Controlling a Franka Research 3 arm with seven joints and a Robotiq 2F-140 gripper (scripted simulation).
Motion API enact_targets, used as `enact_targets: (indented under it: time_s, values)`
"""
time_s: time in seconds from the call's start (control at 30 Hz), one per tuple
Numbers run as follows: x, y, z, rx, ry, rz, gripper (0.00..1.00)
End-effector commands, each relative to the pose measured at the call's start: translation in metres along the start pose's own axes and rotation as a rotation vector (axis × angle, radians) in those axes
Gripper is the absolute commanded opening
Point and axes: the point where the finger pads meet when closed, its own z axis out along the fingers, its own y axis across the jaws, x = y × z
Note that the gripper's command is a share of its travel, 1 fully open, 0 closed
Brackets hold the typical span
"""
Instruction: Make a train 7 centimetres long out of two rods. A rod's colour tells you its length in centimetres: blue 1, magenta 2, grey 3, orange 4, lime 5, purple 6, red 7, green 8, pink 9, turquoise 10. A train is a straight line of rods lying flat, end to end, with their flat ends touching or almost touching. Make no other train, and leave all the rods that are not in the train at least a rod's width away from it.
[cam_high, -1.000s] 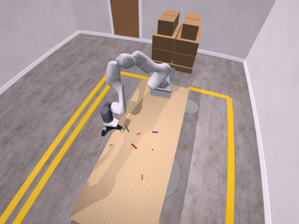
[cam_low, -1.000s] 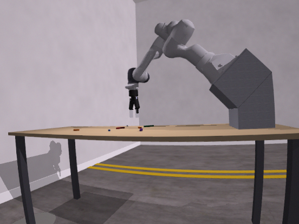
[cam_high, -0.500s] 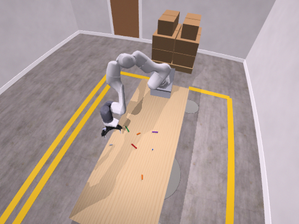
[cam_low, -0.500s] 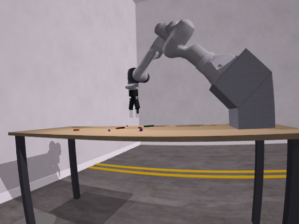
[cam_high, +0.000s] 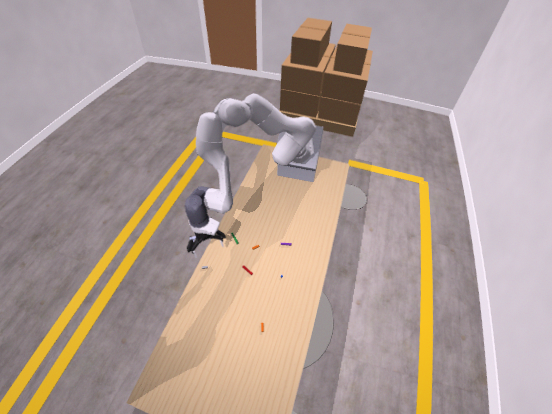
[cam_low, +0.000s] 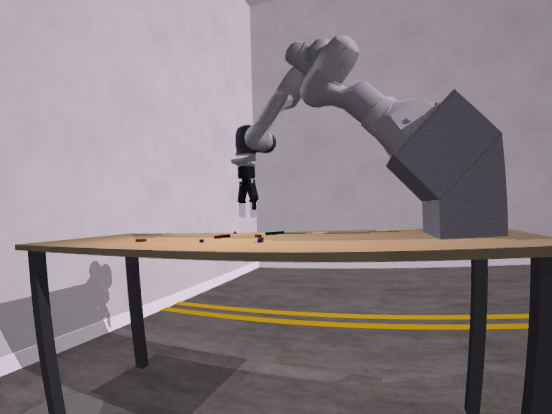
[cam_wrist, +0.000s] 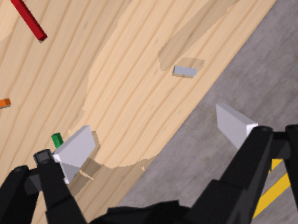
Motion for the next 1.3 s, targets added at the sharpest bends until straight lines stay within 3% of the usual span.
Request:
enact_targets:
  time_s: [0.0, 1.17, 1.27]
  values:
    - [0.001, 0.0, 0.0, 0.0, 0.001, -0.008, 1.0]
    - [0.002, 0.0, -0.001, -0.001, 0.001, -0.005, 1.0]
    - [0.039, 0.004, -0.009, -0.015, 0.001, 0.107, 1.0]
